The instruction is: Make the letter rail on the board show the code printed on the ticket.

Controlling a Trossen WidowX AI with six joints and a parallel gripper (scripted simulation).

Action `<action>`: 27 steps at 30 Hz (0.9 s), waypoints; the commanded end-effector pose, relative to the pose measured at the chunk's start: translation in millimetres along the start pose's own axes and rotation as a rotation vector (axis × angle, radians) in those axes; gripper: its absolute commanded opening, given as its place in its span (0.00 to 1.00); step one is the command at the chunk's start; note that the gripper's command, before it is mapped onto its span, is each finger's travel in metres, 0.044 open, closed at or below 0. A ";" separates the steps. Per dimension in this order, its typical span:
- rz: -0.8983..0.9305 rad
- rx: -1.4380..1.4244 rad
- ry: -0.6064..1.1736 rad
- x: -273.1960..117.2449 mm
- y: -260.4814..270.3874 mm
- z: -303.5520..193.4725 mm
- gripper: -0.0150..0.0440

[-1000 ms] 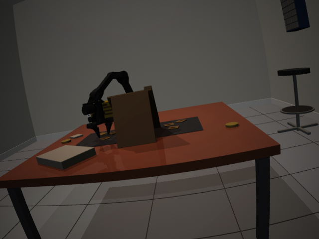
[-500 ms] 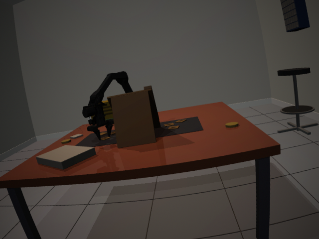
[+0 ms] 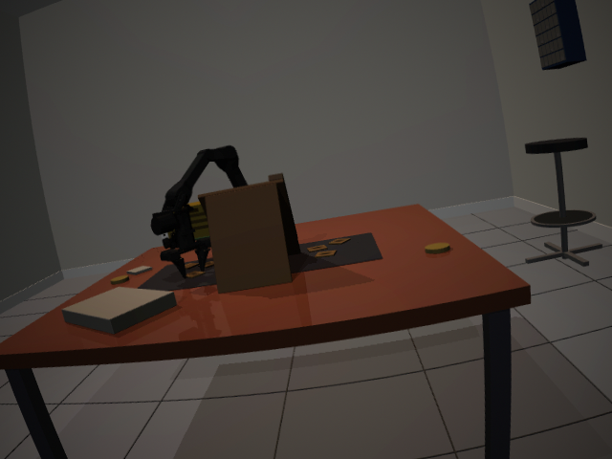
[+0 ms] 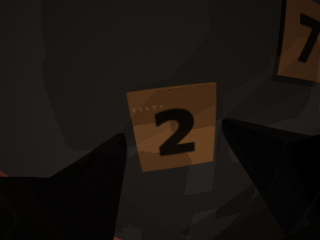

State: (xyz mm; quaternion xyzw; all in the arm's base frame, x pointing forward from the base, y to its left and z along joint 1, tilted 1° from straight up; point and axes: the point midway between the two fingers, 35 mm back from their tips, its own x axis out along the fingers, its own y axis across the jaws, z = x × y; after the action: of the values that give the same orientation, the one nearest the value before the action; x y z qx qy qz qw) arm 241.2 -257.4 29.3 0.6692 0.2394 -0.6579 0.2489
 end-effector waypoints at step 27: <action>0.000 0.003 -0.005 1.4 -0.3 0.8 0.72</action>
State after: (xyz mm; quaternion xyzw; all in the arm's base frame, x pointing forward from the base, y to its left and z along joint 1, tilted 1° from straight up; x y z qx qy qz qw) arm 241.1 -257.3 28.8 0.6692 0.2394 -0.6580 0.2488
